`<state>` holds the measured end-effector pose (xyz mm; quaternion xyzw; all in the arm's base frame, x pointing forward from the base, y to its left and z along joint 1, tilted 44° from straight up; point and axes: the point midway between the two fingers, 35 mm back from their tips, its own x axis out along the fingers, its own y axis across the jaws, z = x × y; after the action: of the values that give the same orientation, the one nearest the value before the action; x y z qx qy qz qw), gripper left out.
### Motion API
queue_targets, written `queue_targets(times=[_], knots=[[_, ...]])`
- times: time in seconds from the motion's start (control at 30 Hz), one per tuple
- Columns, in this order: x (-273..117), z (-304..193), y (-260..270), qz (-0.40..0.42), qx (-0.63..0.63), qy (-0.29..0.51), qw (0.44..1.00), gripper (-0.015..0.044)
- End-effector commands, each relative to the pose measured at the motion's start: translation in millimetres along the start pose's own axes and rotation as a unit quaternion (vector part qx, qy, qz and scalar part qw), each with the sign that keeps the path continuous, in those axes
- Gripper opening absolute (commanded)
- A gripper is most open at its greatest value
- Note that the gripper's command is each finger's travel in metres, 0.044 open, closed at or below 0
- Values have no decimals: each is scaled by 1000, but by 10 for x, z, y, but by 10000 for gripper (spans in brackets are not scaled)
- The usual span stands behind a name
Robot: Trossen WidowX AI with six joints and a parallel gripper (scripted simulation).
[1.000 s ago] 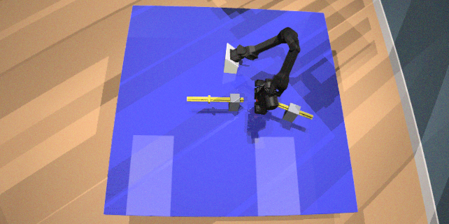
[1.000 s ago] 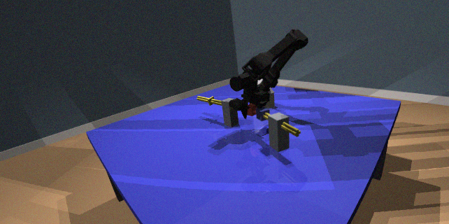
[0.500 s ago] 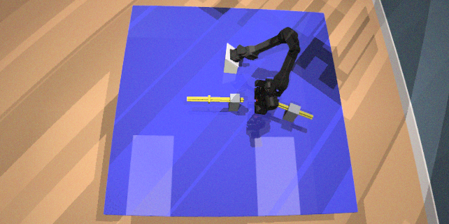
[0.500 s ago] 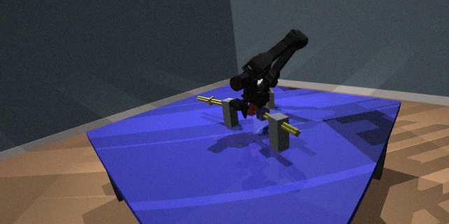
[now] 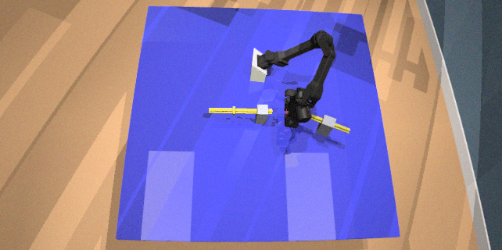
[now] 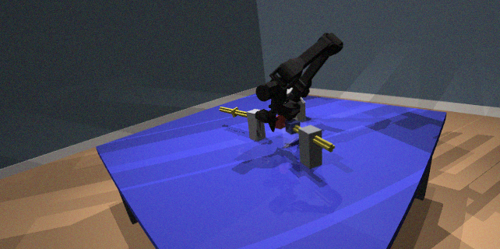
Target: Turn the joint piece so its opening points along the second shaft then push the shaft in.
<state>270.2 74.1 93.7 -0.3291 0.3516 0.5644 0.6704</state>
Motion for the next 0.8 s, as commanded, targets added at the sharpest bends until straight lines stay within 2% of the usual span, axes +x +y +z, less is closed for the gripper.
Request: queue_targets(times=[0.0, 0.37, 0.77], knots=[[0, 0, 1, 0, 0, 0, 1000, 147], [0, 0, 1, 0, 0, 0, 1000, 436], [-3, -6, 9, 4, -2, -9, 1000, 440]])
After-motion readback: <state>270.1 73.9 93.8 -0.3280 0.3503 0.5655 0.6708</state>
